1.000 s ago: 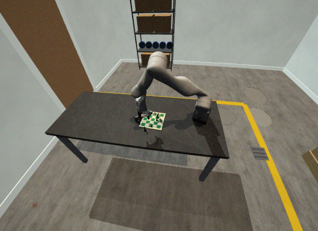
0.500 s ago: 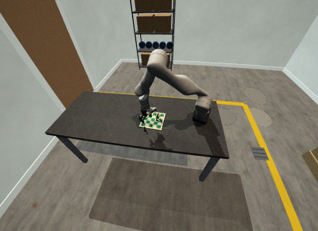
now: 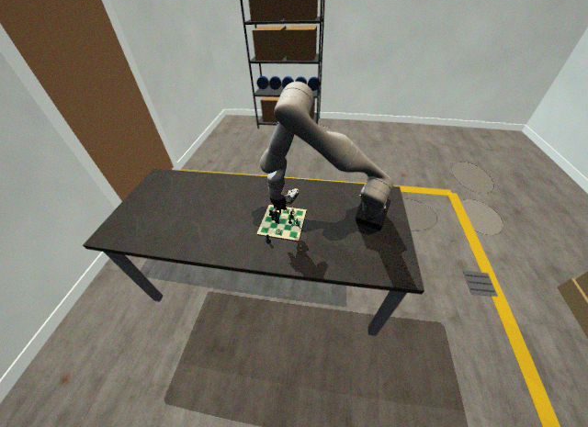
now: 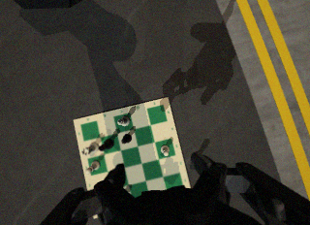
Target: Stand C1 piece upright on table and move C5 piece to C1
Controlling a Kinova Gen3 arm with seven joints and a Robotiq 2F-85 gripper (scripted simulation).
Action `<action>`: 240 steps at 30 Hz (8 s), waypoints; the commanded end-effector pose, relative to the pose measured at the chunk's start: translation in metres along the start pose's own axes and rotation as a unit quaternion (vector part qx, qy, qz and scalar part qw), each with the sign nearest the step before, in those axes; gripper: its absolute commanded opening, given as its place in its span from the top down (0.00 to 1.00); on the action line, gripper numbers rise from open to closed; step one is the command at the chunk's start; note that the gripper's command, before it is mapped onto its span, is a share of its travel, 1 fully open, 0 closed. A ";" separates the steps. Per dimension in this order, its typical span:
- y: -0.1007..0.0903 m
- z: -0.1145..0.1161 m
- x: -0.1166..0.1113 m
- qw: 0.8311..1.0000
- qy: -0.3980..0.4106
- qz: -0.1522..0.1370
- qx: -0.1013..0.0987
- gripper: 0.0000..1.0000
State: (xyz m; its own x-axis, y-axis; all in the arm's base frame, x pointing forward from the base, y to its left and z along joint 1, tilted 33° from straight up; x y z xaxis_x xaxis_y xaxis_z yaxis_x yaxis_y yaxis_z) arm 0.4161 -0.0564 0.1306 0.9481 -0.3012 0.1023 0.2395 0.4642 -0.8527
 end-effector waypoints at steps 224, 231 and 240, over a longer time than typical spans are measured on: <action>0.085 -0.060 -0.063 0.951 -0.310 -0.014 0.009 0.63; 0.085 -0.060 -0.063 0.951 -0.310 -0.014 0.009 0.63; 0.085 -0.060 -0.063 0.951 -0.310 -0.014 0.009 0.63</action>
State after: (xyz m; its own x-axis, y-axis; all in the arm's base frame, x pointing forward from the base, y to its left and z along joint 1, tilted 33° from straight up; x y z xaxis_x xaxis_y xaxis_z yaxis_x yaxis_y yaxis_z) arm 0.3645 -0.0472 0.0204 0.8812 0.2339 0.4108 0.2630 0.4795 -0.8372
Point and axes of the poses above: the point where the finger pads meet when closed, its own y axis out along the fingers, its own z axis across the jaws, x = y × z, the point moved 6 cm from there along -y, back along the fingers, and after that the axes turned 4 degrees about -y, right-handed, at the moved point
